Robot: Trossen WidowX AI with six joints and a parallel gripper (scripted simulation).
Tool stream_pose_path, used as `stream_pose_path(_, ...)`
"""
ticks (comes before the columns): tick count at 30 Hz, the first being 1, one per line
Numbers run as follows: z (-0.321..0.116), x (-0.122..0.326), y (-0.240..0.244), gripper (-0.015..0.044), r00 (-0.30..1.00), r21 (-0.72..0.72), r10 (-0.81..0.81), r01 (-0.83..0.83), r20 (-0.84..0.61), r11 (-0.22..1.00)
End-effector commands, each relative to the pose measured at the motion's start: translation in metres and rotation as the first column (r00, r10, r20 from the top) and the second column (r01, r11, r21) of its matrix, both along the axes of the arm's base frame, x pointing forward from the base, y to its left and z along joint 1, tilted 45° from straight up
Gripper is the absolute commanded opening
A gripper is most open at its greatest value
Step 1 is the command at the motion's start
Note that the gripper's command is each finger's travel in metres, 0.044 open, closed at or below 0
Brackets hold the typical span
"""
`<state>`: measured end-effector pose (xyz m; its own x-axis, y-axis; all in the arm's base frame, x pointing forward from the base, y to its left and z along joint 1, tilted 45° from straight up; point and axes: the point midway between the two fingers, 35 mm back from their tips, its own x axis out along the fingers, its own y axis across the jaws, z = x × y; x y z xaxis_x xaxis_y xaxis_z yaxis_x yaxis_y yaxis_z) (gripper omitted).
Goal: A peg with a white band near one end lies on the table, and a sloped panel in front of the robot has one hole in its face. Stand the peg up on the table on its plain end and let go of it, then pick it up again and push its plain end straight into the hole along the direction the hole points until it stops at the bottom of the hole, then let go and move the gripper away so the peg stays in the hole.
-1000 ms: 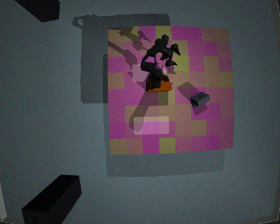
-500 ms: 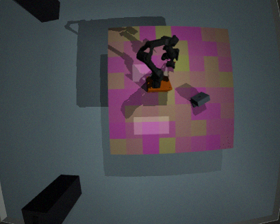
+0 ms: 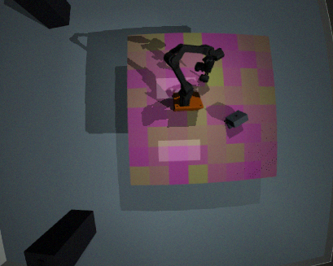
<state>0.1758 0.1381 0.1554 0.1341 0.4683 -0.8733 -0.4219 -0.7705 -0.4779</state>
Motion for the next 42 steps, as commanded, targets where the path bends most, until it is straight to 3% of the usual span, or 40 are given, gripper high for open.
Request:
stream_pose_path(1, 0.002, 0.005, 0.003, 0.044, 0.998, 0.082, 0.031, -0.026, -0.049, 0.996)
stream_pose_path(10, 0.017, 0.022, 0.005, 0.044, 0.994, 0.294, 0.071, -0.043, -0.085, 0.955)
stream_pose_path(18, 0.017, 0.022, 0.005, 0.044, 0.994, 0.295, 0.06, -0.029, -0.096, 0.955)
stream_pose_path(30, 0.016, 0.022, 0.006, 0.044, 0.946, 0.282, -0.135, 0.22, -0.294, 0.934)
stream_pose_path(42, 0.014, 0.022, 0.007, 0.044, 0.821, 0.218, -0.314, 0.457, -0.478, 0.862)
